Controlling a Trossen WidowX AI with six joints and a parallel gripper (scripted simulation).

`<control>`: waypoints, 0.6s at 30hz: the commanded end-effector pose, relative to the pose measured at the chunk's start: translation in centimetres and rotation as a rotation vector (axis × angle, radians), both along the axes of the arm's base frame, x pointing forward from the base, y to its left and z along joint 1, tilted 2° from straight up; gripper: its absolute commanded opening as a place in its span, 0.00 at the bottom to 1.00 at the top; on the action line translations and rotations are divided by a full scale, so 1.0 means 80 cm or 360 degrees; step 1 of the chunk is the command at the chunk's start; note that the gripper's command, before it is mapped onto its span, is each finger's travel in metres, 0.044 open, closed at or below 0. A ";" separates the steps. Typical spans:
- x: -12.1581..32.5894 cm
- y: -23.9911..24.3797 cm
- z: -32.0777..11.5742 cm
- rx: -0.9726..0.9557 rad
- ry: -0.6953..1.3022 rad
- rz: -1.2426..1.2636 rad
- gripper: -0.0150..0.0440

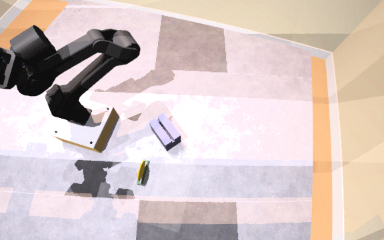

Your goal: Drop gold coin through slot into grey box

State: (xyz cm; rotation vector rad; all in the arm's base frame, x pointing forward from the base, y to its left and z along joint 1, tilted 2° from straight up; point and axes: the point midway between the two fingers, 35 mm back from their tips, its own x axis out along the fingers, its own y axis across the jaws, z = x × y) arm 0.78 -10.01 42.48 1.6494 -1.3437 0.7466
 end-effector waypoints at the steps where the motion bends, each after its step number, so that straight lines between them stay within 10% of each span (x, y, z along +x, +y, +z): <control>1: -0.001 -0.001 0.000 0.0007 -0.0010 0.0013 0.89; 9: -0.030 -0.073 0.000 0.0458 -0.0698 0.0827 0.53; 18: 0.002 -0.214 -0.054 0.1349 -0.2039 0.1935 0.53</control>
